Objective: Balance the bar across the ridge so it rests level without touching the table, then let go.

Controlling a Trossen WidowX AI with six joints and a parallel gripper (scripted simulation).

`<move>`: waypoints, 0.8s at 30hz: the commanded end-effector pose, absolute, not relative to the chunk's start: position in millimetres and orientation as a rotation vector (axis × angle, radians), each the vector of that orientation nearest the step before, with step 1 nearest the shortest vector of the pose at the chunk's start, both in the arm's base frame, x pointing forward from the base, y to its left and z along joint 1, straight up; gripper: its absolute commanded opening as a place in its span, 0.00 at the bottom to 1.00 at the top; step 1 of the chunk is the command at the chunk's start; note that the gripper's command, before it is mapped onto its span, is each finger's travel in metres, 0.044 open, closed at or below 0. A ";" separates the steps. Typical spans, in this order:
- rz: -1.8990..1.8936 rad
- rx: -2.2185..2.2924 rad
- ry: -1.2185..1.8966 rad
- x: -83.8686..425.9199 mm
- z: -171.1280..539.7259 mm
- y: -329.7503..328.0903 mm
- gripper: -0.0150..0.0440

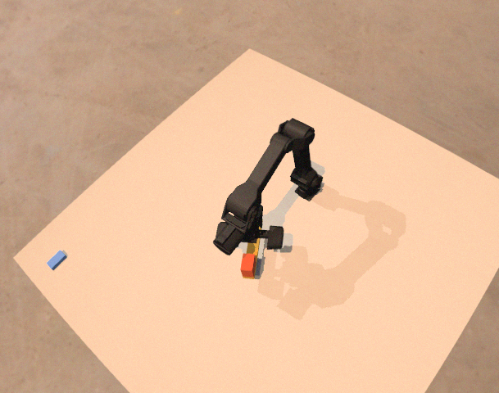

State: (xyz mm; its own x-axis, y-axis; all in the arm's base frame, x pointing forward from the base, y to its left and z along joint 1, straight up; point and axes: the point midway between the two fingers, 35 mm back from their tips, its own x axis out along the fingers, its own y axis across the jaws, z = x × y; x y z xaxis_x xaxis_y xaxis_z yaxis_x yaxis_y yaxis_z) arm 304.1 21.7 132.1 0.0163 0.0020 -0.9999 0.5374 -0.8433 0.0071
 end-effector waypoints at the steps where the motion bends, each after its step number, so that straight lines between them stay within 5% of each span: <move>1: -1.860 1.933 0.546 308.7 168.2 22.0 1.00; 6: -1.857 1.936 0.545 302.4 215.8 21.5 1.00; 24: -1.857 1.936 0.545 302.0 217.5 21.4 1.00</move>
State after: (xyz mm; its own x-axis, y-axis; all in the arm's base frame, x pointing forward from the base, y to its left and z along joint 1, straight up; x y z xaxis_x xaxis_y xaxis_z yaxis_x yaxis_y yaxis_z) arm 302.3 21.5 217.4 0.0436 0.0039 -0.9990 0.5373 -0.8431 0.0202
